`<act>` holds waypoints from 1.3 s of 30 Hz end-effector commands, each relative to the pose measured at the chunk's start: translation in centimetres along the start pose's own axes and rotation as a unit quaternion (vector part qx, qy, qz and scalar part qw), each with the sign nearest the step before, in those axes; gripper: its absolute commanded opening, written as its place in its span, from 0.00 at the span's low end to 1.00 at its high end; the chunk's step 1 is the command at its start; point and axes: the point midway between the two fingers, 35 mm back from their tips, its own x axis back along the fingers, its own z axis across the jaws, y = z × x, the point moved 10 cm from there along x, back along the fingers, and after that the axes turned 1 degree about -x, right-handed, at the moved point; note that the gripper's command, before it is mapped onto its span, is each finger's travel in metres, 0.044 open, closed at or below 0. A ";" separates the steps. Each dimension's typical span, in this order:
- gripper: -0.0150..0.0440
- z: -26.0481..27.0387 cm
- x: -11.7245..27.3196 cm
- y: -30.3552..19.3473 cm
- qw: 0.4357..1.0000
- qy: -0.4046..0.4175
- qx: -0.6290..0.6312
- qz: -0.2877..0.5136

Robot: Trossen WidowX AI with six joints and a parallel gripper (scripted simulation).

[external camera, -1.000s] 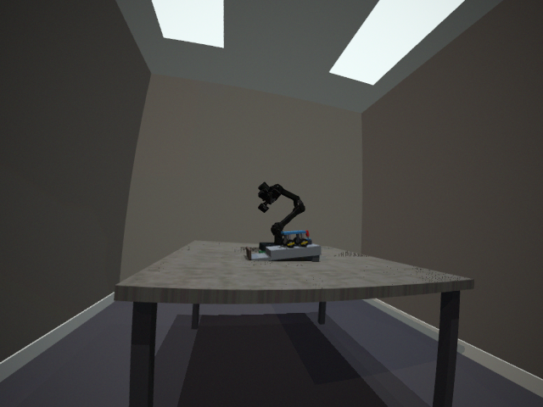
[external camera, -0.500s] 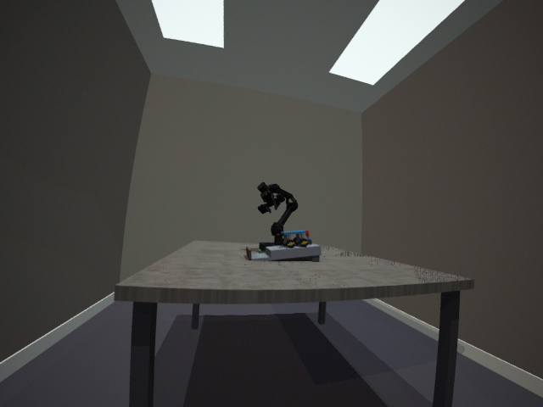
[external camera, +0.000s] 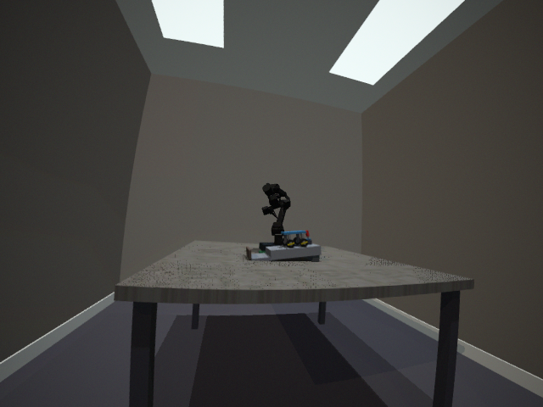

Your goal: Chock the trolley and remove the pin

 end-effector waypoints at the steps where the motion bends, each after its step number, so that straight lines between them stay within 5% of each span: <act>1: 0.58 0.5 -1.4 0.2 0.998 0.006 0.048 0.036; 20: 0.58 5.9 -7.2 -0.3 0.924 0.046 0.331 0.186; 39: 0.58 12.6 -11.6 -4.6 0.735 0.078 0.609 0.288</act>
